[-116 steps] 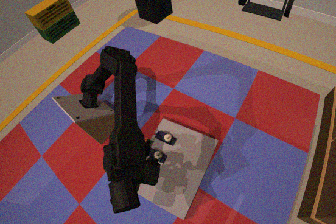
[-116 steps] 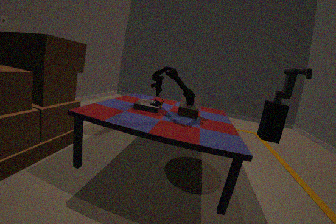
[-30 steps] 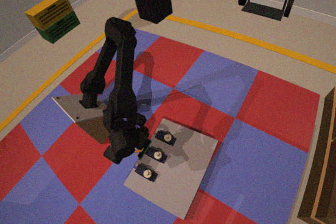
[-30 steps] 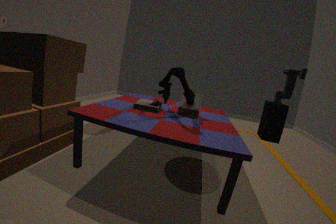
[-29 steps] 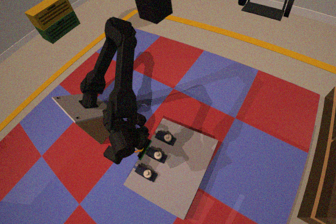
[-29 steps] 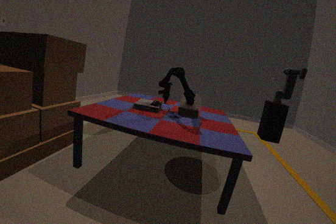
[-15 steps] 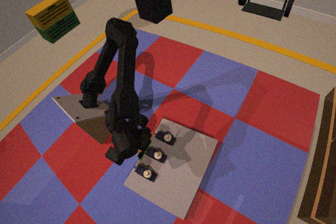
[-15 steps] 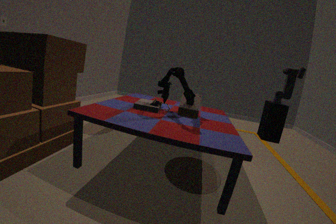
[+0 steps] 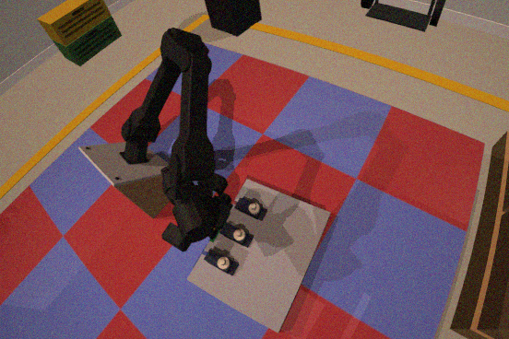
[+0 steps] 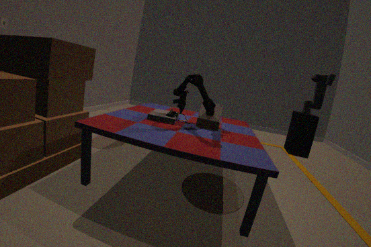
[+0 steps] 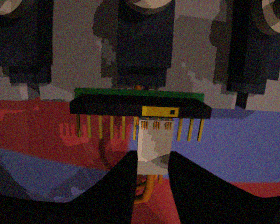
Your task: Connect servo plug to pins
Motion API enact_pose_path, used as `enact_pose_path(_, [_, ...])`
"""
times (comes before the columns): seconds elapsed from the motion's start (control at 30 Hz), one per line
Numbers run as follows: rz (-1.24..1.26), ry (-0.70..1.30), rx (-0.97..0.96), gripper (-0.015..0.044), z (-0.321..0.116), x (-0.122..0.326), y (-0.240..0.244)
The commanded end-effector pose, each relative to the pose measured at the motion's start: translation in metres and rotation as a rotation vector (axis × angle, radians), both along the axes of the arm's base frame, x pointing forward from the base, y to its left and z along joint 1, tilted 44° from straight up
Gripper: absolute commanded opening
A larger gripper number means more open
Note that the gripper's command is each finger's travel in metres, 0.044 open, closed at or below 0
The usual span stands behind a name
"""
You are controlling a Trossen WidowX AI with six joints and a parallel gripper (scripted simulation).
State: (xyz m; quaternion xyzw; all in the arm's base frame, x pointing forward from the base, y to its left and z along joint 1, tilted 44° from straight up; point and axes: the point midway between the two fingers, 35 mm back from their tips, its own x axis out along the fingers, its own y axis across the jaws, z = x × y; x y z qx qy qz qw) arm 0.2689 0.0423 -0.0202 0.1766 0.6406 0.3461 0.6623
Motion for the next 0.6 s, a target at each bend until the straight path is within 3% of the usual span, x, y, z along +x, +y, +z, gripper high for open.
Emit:
enact_pose_path(0.0, [-0.006, -0.009, 0.009, 0.0000, 0.003, 0.006, 0.001])
enact_pose_path(0.03, [-0.006, -0.009, 0.009, 0.0000, 0.003, 0.006, 0.001])
enact_pose_path(0.33, [-0.006, -0.009, 0.009, 0.0236, 0.000, 0.002, -0.002])
enact_pose_path(0.57, [-0.006, -0.009, 0.007, 0.0420, 0.041, 0.005, -0.042])
